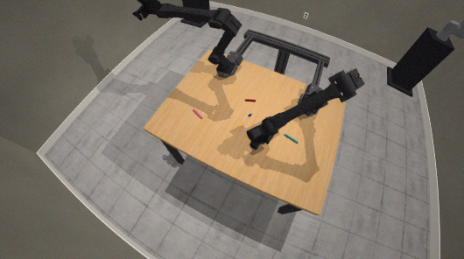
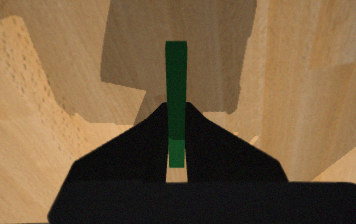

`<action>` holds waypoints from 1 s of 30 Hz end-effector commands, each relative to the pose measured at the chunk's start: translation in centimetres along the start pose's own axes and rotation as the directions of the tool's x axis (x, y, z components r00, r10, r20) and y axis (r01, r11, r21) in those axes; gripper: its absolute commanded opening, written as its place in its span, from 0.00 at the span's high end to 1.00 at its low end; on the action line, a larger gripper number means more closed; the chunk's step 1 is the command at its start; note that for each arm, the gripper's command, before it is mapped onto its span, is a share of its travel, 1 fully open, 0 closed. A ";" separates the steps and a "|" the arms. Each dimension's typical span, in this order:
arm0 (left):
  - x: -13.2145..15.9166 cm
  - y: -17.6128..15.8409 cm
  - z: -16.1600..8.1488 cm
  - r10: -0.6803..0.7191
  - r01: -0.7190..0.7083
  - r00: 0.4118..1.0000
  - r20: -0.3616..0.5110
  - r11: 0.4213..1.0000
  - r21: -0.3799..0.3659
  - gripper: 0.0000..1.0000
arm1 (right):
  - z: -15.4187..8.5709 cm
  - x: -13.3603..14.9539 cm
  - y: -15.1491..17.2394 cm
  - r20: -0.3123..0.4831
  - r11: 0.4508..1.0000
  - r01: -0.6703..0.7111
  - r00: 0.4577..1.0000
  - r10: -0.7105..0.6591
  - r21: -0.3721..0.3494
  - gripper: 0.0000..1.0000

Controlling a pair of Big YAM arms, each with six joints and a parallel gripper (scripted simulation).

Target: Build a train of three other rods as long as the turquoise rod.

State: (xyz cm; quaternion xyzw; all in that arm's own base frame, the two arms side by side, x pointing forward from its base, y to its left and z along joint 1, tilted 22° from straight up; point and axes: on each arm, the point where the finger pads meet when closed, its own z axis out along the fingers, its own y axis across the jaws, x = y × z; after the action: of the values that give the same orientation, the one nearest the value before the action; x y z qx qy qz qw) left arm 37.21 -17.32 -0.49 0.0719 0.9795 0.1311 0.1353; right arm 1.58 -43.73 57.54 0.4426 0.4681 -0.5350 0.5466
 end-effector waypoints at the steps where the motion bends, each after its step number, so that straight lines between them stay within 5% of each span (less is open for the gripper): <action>1: 0.2 0.5 1.0 -0.002 0.002 1.000 -0.015 1.000 -0.007 0.96 | 0.3 -4.6 -1.0 0.087 1.000 -0.013 0.996 0.011 0.022 0.00; 9: 0.3 0.5 0.7 -0.002 0.002 1.000 -0.027 1.000 -0.012 0.96 | 0.3 -4.6 -1.0 0.087 1.000 -0.013 0.996 0.011 0.022 0.00; 12: -1.7 -0.8 -2.5 -0.013 0.012 0.999 0.037 1.000 0.020 0.96 | 0.3 -4.6 -1.0 0.087 1.000 -0.013 0.996 0.011 0.022 0.00; 21: -1.9 -0.7 -9.2 -0.017 0.016 0.999 0.045 1.000 0.024 0.96 | 0.3 -4.6 -1.0 0.087 1.000 -0.013 0.996 0.011 0.022 0.00; 30: -1.7 -0.9 -11.4 -0.011 0.010 0.999 0.031 1.000 0.019 0.96 | 0.3 -4.6 -1.0 0.087 1.000 -0.013 0.996 0.011 0.022 0.00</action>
State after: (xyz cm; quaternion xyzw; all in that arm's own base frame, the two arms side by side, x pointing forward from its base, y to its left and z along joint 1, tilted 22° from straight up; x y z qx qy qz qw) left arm 34.84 -19.62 8.60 0.0748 0.9792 0.1274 0.1392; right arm 1.58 -43.73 57.54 0.4426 0.4681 -0.5350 0.5466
